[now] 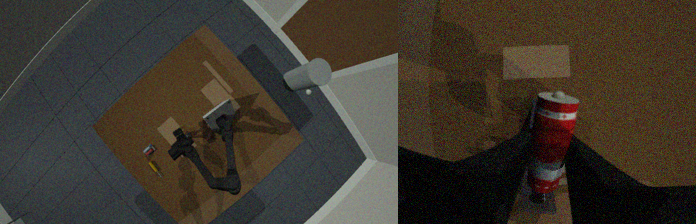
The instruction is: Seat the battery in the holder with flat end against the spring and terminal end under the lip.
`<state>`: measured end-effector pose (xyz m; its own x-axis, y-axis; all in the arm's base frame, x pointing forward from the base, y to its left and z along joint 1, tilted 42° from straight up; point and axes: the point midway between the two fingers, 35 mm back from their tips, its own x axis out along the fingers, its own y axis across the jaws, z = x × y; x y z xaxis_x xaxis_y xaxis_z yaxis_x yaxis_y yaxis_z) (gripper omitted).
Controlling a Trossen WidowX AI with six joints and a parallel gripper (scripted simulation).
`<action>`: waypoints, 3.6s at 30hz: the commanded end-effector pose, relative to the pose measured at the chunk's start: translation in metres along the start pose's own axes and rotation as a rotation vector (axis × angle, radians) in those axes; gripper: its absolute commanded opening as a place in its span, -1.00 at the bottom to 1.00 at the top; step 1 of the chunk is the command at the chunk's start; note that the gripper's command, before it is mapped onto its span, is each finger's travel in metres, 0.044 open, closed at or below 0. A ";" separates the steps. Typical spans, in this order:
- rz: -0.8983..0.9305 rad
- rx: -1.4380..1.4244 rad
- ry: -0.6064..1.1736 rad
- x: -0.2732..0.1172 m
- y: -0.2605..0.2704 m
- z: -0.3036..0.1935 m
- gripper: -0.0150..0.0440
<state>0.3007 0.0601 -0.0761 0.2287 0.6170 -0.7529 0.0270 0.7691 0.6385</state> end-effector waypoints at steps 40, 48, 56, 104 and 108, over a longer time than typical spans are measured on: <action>-0.021 0.022 -0.213 0.013 0.000 -0.018 -0.22; -0.028 0.023 -0.208 0.013 0.001 -0.017 -0.22; -0.031 0.024 -0.200 0.014 0.001 -0.023 -0.22; -0.039 0.026 -0.178 0.009 0.001 -0.041 -0.22; -0.040 0.026 -0.174 0.010 0.000 -0.041 -0.22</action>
<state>0.2682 0.0727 -0.0875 0.4084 0.5446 -0.7326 0.0567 0.7859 0.6158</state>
